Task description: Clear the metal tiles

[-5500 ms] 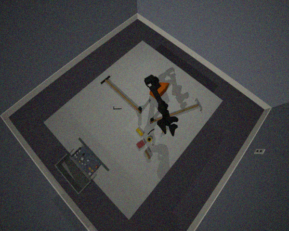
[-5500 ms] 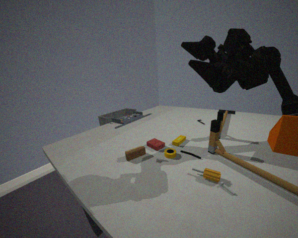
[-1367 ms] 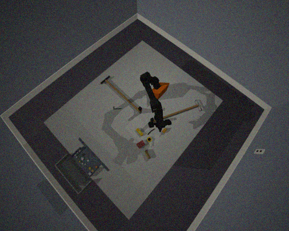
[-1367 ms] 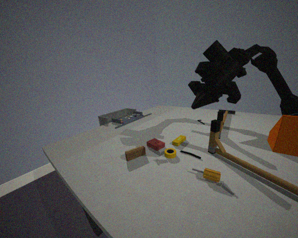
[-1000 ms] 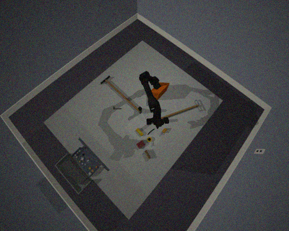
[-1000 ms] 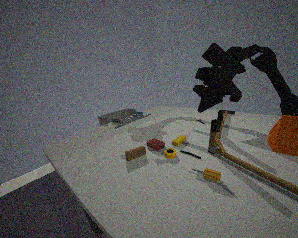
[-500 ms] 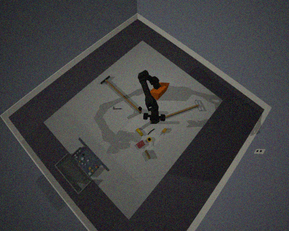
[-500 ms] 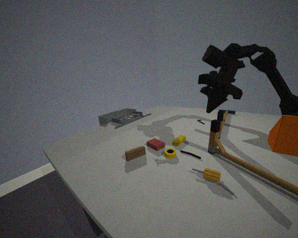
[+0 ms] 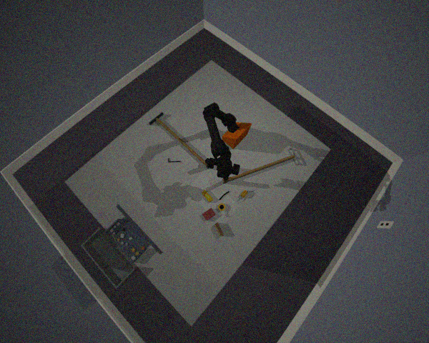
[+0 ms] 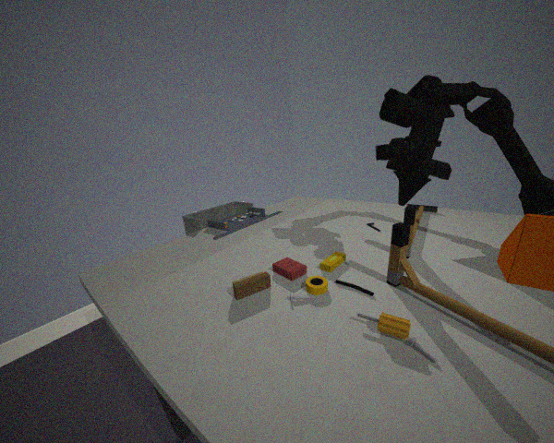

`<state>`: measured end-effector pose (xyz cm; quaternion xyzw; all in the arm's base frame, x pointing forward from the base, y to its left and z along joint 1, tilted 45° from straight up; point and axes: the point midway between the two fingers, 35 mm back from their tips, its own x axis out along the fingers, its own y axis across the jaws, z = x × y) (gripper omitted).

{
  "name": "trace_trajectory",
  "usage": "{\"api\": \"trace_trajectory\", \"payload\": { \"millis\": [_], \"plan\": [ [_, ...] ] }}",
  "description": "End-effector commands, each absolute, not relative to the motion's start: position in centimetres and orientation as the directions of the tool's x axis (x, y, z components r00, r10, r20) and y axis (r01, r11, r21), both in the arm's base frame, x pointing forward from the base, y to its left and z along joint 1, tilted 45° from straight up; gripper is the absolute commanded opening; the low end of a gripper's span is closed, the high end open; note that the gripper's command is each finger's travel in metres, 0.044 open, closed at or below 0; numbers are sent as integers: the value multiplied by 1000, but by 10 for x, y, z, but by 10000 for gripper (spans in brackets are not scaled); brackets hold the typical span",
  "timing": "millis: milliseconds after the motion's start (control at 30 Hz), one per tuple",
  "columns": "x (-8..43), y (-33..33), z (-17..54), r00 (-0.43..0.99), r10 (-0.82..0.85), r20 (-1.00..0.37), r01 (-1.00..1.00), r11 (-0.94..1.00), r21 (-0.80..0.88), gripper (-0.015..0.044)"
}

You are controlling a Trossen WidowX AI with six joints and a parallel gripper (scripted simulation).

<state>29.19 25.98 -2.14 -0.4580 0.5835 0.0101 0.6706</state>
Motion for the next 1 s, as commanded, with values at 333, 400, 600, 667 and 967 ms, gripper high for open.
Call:
{"api": "trace_trajectory", "payload": {
  "millis": [333, 400, 600, 667, 967],
  "plan": [
    [293, 242, -6, 305, -579, -756, -490, 586, -646, 0],
    [294, 239, -10, 305, -578, -757, -490, 586, -646, 0],
    [297, 231, -20, 305, -578, -757, -490, 586, -645, 0],
    [298, 228, -23, 306, -578, -757, -490, 586, -645, 0],
    [301, 215, -38, 306, -578, -757, -490, 586, -646, 0]
  ]
}}
